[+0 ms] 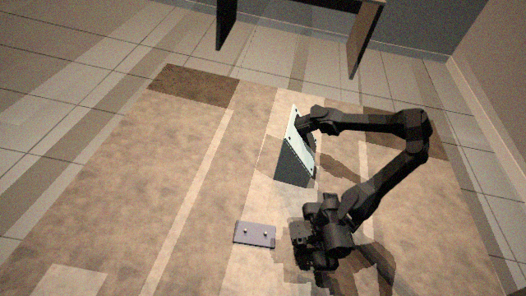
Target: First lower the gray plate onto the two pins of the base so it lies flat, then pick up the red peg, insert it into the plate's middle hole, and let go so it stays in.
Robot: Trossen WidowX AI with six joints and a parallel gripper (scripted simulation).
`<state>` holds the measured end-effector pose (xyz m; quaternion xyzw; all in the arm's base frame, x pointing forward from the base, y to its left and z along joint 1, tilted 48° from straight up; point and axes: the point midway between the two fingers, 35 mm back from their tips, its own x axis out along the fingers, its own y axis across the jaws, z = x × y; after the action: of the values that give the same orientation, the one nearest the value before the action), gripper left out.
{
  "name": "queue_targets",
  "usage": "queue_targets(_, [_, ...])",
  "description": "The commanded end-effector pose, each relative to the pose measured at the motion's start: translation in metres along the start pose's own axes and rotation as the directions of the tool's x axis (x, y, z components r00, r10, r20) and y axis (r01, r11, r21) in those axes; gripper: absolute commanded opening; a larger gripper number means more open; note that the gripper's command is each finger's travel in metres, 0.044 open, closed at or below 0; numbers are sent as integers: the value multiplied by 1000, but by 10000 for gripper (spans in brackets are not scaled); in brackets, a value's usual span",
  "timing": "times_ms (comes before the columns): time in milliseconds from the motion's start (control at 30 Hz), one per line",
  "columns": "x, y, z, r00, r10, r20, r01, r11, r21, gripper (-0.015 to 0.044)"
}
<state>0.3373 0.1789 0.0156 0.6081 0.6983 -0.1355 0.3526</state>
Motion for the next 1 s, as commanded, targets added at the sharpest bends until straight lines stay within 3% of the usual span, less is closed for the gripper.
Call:
queue_targets(0, [3,-2,2,1000,-4,4,4,1000,8,335])
queue_targets(267, [3,-2,2,1000,-4,4,4,1000,8,125])
queue_targets(967, [1,-1,2,1000,-4,5,4,1000,8,0])
